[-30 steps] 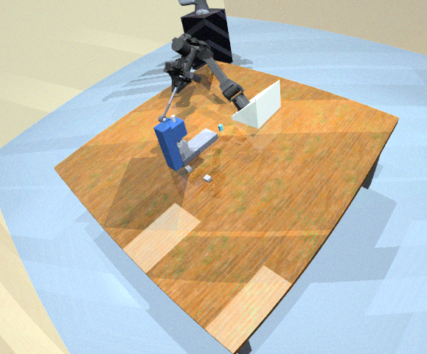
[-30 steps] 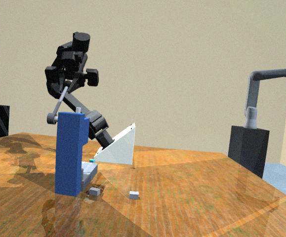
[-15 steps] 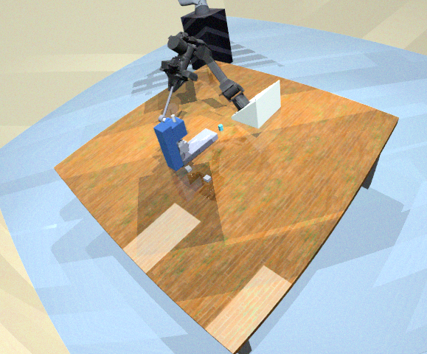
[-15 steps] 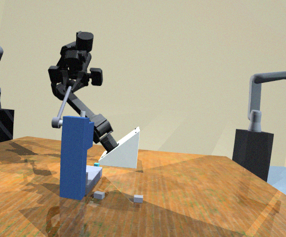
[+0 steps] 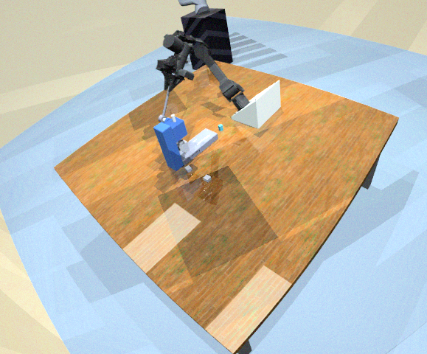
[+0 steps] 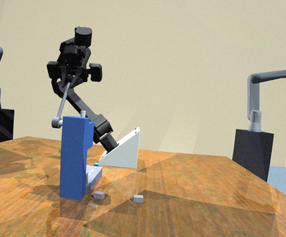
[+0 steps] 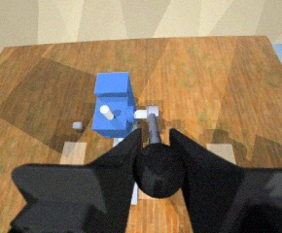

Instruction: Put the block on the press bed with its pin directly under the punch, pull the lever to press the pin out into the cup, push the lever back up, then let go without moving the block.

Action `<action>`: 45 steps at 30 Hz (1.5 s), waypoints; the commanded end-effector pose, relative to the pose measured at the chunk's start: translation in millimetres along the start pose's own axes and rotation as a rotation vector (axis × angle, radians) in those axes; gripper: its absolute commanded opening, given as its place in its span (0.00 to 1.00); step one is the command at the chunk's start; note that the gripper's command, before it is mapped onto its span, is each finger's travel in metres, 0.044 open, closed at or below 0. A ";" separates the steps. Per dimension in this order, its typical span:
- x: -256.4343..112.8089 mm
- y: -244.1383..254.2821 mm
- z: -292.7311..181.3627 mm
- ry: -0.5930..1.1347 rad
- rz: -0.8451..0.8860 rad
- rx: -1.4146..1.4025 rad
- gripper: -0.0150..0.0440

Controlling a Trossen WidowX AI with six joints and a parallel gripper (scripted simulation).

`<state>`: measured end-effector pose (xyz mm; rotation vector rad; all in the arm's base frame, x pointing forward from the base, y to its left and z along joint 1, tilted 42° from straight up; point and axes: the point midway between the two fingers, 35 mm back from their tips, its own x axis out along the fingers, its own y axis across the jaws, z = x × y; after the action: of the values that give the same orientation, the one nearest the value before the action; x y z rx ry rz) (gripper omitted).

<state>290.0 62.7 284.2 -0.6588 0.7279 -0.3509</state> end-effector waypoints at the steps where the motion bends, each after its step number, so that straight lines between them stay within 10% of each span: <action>1: 1.9 -0.2 8.5 -0.003 0.000 0.005 0.25; 45: 23.5 -1.0 56.3 -0.003 -0.001 0.004 0.25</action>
<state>347.5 74.1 305.5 -0.6557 0.7226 -0.3519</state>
